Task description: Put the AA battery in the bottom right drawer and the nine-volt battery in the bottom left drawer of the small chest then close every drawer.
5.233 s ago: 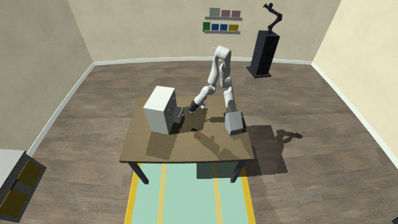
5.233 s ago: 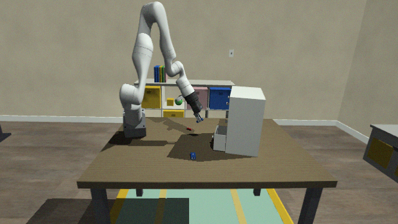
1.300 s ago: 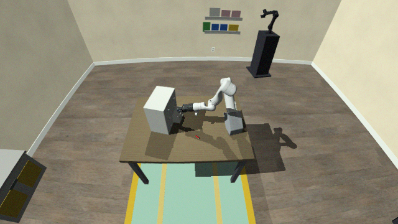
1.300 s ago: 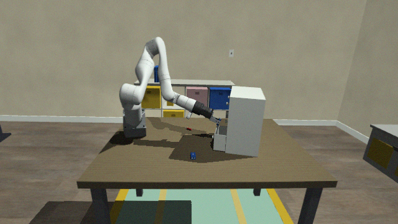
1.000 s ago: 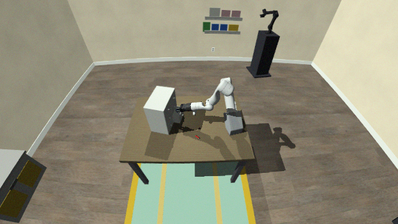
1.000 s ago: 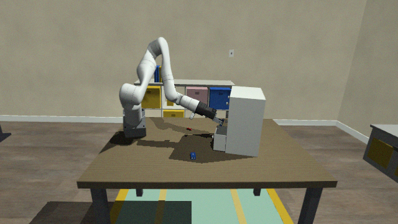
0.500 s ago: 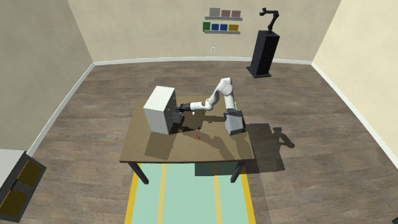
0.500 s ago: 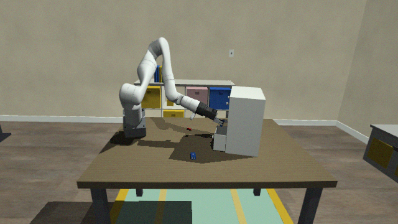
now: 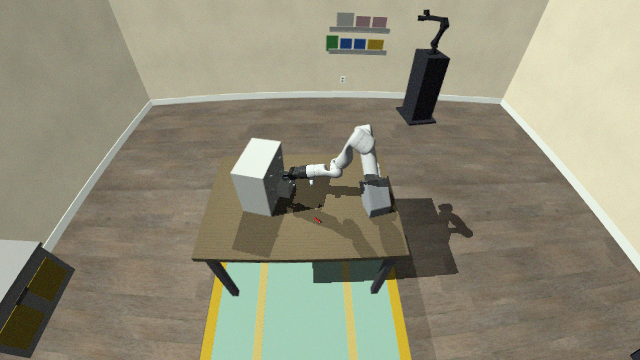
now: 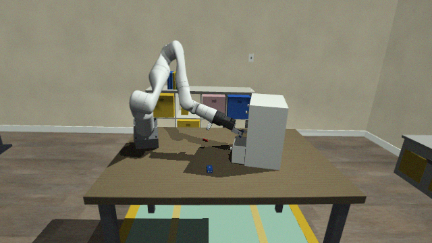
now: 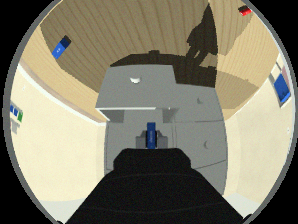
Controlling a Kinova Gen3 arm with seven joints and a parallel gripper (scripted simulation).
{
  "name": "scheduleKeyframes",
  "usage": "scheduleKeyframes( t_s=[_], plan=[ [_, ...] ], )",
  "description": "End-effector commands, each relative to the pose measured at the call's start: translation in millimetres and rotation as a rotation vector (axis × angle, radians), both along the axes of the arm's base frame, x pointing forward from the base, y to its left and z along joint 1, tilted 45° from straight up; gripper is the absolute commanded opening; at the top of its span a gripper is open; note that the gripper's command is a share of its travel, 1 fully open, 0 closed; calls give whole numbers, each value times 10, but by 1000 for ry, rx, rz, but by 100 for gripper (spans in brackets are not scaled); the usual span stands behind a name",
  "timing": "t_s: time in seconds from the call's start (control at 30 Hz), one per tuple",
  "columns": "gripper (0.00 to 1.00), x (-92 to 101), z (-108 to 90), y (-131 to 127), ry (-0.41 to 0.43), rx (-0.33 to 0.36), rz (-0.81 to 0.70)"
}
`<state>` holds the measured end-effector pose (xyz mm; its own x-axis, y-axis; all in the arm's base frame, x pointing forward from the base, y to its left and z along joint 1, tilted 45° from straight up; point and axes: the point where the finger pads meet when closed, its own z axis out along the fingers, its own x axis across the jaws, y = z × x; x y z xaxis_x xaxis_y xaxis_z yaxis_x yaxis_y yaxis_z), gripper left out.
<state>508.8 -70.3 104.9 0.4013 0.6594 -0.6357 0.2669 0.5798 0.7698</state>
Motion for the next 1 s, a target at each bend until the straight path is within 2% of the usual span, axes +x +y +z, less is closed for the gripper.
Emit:
scheduleKeyframes(
  t_s=[0.0,0.03,0.13,0.23,0.27,0.3,0.33,0.97],
  plan=[
    [43,3,5,7,-1,1,1],
    [43,3,5,7,-1,1,1],
    [55,3,5,7,-1,1,1],
    [55,3,5,7,-1,1,1],
    [61,3,5,7,-1,1,1],
    [61,3,5,7,-1,1,1],
    [100,3,5,7,-1,1,1],
    [100,-24,-3,16,-1,1,1]
  ],
)
